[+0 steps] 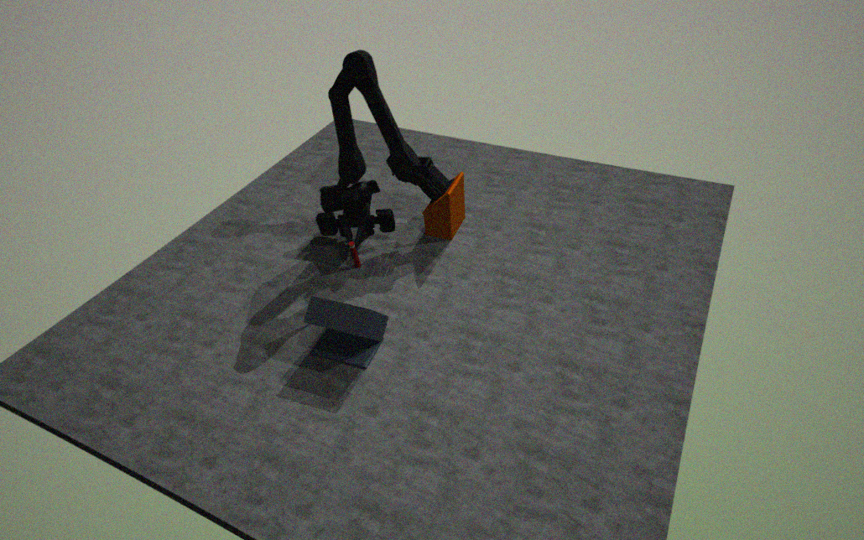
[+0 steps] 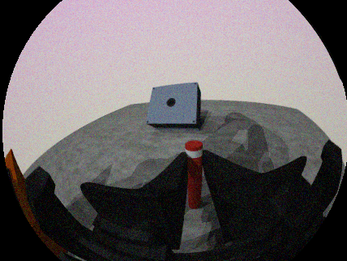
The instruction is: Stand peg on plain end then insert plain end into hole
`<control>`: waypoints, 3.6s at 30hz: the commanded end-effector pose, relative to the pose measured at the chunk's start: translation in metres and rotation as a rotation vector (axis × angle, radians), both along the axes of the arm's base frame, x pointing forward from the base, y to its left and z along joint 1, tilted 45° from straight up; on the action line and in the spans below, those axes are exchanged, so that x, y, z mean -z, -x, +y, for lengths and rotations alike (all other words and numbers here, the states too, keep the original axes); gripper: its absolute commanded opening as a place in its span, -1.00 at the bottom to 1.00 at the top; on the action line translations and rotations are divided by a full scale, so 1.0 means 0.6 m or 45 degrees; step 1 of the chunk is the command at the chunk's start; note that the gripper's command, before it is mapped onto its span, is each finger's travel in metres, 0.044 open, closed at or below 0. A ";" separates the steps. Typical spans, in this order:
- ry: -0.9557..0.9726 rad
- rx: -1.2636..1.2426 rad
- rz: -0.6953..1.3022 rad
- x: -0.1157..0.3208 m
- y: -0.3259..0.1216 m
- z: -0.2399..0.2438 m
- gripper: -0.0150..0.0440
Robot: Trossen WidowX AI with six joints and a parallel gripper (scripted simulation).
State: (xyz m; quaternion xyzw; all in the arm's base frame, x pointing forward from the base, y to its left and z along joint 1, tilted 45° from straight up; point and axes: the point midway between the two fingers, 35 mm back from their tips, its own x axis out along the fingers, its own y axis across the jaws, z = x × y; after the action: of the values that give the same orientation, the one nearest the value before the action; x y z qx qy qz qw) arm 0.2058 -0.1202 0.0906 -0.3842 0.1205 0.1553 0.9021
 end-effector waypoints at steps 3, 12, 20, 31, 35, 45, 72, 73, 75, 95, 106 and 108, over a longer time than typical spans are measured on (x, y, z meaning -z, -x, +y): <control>-0.002 -0.002 -0.002 0.002 0.003 -0.002 -0.33; -0.012 -0.014 -0.012 0.005 0.006 -0.002 -0.33; -0.021 -0.024 -0.022 0.007 0.008 -0.001 -0.33; -0.035 -0.037 -0.036 0.010 0.012 0.001 -0.33; -0.041 -0.042 -0.041 0.011 0.013 0.001 -0.33; -0.054 -0.053 -0.054 0.015 0.016 0.003 -0.33; -0.065 -0.063 -0.069 0.015 0.017 0.006 -0.05; -0.065 -0.063 -0.069 0.015 0.017 0.006 -0.05; -0.065 -0.063 -0.069 0.015 0.017 0.006 -0.05; -0.065 -0.063 -0.069 0.015 0.017 0.006 1.00; -0.043 -0.097 0.003 -0.035 -0.002 0.044 1.00; -0.036 -0.101 0.018 -0.054 -0.005 0.060 1.00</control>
State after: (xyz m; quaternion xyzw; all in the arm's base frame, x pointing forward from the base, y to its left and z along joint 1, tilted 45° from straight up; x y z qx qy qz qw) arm 0.2046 -0.0965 0.1047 -0.3692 0.1025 0.1907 0.9038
